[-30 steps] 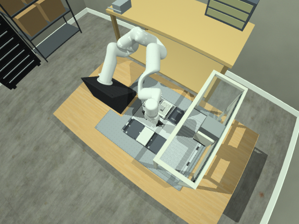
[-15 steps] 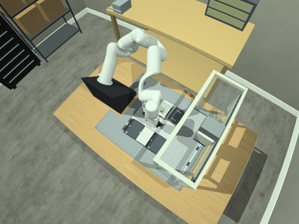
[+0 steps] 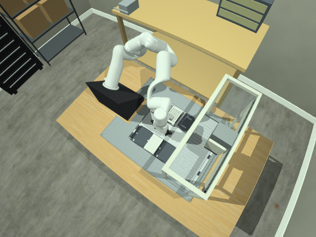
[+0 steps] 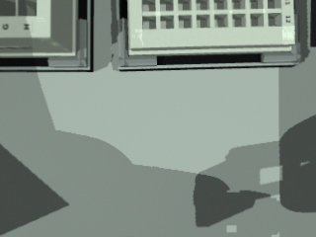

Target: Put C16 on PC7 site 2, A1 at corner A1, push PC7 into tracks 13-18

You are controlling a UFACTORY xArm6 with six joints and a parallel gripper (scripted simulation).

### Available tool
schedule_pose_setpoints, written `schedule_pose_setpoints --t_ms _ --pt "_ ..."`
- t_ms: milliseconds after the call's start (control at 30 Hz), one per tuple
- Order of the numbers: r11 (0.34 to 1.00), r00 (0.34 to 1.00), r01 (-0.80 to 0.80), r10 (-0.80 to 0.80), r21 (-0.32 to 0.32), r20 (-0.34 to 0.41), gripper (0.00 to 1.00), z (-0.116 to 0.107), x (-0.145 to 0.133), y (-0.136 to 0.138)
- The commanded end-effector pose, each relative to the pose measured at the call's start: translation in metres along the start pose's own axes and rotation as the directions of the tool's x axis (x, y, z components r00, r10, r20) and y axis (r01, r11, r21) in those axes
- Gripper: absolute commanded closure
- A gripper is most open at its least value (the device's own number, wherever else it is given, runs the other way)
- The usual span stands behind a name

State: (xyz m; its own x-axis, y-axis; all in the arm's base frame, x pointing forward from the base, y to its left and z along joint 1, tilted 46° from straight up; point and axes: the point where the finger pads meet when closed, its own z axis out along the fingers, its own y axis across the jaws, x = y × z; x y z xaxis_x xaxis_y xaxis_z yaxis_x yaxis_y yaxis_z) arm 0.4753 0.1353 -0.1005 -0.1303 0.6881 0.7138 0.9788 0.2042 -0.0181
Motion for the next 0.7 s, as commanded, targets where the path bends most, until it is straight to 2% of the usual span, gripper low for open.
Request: schedule_pose_setpoints --t_ms 0,433,667 --pt "1.000 1.000 0.001 -0.001 -0.004 0.001 0.00 0.006 0.000 0.002" --pt "1.000 1.000 0.001 -0.001 -0.004 0.001 0.00 0.025 0.000 0.002" --pt "1.000 1.000 0.001 -0.001 -0.004 0.001 0.00 0.025 0.000 0.002"
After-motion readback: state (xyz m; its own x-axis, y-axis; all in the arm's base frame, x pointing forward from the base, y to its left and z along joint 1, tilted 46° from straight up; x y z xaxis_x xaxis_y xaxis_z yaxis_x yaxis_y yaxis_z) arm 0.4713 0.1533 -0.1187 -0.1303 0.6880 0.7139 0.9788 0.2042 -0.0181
